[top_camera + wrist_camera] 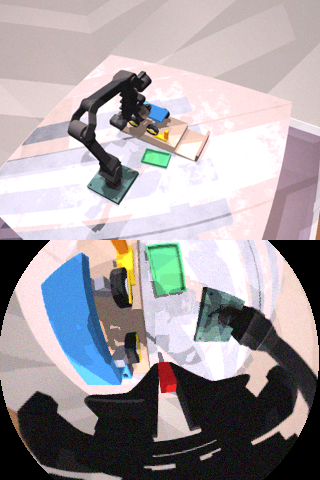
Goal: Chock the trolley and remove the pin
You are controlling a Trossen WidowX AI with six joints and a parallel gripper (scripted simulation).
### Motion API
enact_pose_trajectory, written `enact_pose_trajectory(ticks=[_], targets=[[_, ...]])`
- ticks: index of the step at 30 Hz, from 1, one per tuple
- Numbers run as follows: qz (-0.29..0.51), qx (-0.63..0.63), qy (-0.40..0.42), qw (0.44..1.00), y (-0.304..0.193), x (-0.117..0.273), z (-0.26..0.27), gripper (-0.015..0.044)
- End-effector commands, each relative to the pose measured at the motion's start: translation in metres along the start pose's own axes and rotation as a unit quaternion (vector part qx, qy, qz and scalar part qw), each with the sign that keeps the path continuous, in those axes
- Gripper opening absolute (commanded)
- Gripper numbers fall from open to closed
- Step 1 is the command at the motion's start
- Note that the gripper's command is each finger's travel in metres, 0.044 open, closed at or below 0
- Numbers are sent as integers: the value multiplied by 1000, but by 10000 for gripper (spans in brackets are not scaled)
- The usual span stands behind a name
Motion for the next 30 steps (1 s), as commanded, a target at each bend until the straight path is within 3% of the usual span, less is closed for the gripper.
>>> enact_pose_trajectory(ticks=[1, 30], targets=[[2, 1, -1, 1000, 13, 1, 0, 0], [-2, 1, -2, 1000, 126, 16, -7, 0]])
Point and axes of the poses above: the point midway between the two fingers, 35 mm back from their tips, its own x axis back along the fingers, its own z axis across the jaws, y = z × x, the point moved 5 cm from there along x, back along the fingers, and after that the axes turned 2 degrees about x, right-handed, at the moved point
